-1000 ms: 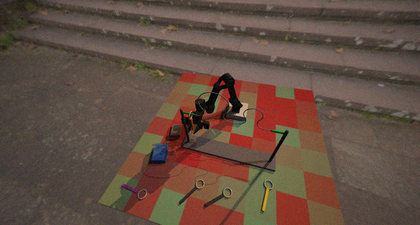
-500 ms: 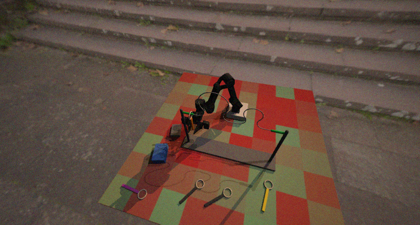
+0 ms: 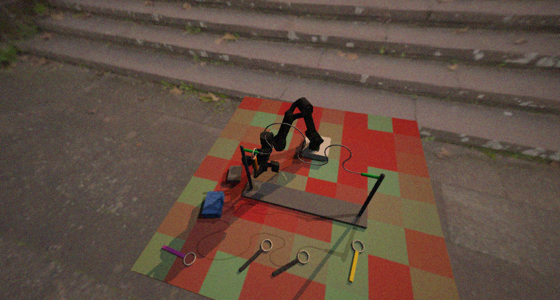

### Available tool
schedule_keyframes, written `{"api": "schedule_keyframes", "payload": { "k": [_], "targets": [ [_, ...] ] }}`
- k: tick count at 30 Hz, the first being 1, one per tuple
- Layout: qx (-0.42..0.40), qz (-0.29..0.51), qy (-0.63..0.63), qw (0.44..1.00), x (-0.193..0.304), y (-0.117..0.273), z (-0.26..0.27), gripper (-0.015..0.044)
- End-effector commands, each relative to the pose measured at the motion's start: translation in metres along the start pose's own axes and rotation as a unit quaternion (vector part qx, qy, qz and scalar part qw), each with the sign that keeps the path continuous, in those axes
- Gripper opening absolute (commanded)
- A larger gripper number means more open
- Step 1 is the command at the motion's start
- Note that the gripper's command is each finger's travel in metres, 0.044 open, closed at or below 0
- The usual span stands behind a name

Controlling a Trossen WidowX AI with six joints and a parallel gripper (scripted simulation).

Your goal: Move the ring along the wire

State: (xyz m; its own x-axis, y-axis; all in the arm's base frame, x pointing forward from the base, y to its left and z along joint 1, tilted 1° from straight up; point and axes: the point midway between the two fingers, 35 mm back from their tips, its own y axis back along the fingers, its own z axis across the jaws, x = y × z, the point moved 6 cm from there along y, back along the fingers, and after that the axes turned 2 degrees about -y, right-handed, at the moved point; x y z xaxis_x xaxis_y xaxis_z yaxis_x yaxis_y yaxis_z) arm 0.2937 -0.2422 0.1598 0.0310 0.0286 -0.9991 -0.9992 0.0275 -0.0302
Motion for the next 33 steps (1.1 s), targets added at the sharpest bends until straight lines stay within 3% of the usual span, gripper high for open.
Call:
{"api": "schedule_keyframes", "payload": {
  "k": [1, 33],
  "targets": [
    [0.000, 0.000, 0.000, 1.000, 0.000, 0.000, 0.000, -0.0150],
    [-0.003, 0.000, 0.002, 1.000, -0.015, 0.000, 0.001, -0.0150]
  ]
}}
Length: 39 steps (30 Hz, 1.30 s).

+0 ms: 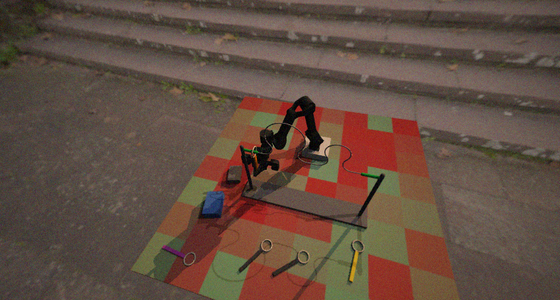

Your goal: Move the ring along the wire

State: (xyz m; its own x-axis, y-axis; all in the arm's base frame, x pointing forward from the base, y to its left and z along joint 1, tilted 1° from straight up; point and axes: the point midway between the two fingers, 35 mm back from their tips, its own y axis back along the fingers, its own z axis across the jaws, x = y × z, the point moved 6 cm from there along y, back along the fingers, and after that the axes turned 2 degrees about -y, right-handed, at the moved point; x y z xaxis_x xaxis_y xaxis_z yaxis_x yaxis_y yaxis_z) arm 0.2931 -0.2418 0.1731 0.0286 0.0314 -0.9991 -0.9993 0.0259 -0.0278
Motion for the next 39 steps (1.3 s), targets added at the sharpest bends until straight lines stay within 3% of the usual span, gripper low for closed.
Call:
{"api": "schedule_keyframes", "payload": {
  "k": [1, 39],
  "targets": [
    [-0.003, -0.001, 0.003, 1.000, -0.001, 0.000, 0.000, -0.0150],
    [-0.006, -0.001, -0.021, 1.000, 0.000, -0.001, 0.040, -0.0150]
  ]
}}
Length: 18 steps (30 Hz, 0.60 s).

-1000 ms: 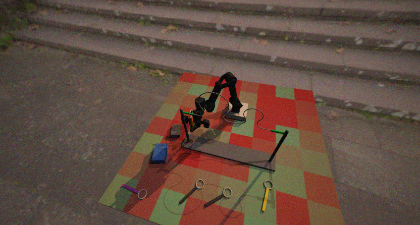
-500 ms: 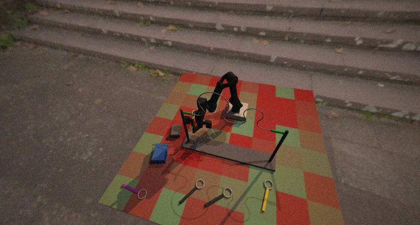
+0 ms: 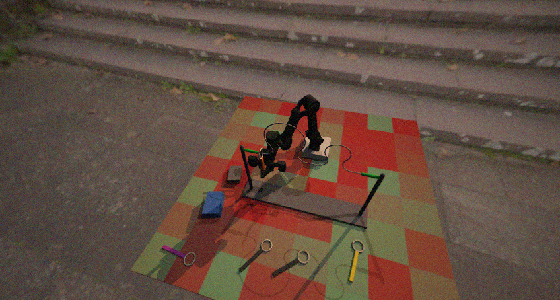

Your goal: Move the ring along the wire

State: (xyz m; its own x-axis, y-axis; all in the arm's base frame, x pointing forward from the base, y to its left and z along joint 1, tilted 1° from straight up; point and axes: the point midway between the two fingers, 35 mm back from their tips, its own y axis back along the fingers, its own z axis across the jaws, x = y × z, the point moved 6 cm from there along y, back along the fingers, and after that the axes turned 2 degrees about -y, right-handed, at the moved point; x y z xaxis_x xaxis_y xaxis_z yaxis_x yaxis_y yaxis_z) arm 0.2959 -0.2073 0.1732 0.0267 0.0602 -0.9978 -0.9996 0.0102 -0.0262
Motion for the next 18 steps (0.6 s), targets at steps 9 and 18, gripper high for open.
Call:
{"api": "schedule_keyframes", "payload": {
  "k": [9, 18],
  "targets": [
    [0.000, -0.003, -0.050, 0.999, 0.000, 0.000, 0.025, -0.0150],
    [-0.001, -0.004, -0.117, 0.993, -0.003, 0.000, 0.050, -0.0150]
  ]
}}
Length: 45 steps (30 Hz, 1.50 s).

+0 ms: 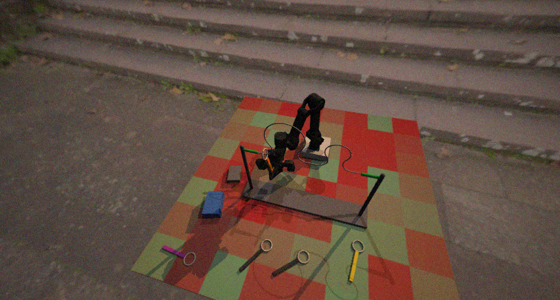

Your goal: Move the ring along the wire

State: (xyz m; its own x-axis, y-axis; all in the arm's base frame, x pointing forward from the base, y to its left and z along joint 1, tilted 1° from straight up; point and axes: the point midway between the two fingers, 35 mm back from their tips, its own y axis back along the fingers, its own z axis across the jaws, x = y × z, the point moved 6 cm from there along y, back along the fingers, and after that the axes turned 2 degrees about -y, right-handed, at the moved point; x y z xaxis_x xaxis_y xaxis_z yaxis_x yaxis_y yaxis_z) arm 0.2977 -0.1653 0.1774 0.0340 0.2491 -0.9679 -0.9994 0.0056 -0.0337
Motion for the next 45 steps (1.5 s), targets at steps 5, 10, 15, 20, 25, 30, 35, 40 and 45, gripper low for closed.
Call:
{"api": "schedule_keyframes", "payload": {
  "k": [5, 10, 15, 20, 25, 30, 35, 40, 45],
  "targets": [
    [0.001, -0.003, -0.075, 0.997, -0.001, 0.000, 0.026, -0.0150],
    [0.001, -0.004, -0.132, 0.991, -0.004, 0.000, 0.045, -0.0150],
    [-0.002, 0.004, -0.176, 0.984, -0.009, 0.001, 0.059, -0.0150],
    [-0.009, 0.030, -0.218, 0.975, -0.018, 0.007, 0.070, -0.0150],
    [-0.017, 0.058, -0.260, 0.964, -0.027, 0.015, 0.082, -0.0150],
    [-0.027, 0.084, -0.299, 0.950, -0.037, 0.021, 0.091, -0.0150],
    [-0.037, 0.105, -0.331, 0.937, -0.046, 0.027, 0.098, -0.0150],
    [-0.052, 0.130, -0.369, 0.919, -0.057, 0.033, 0.105, -0.0150],
    [-0.064, 0.149, -0.398, 0.903, -0.067, 0.037, 0.109, -0.0150]
  ]
}}
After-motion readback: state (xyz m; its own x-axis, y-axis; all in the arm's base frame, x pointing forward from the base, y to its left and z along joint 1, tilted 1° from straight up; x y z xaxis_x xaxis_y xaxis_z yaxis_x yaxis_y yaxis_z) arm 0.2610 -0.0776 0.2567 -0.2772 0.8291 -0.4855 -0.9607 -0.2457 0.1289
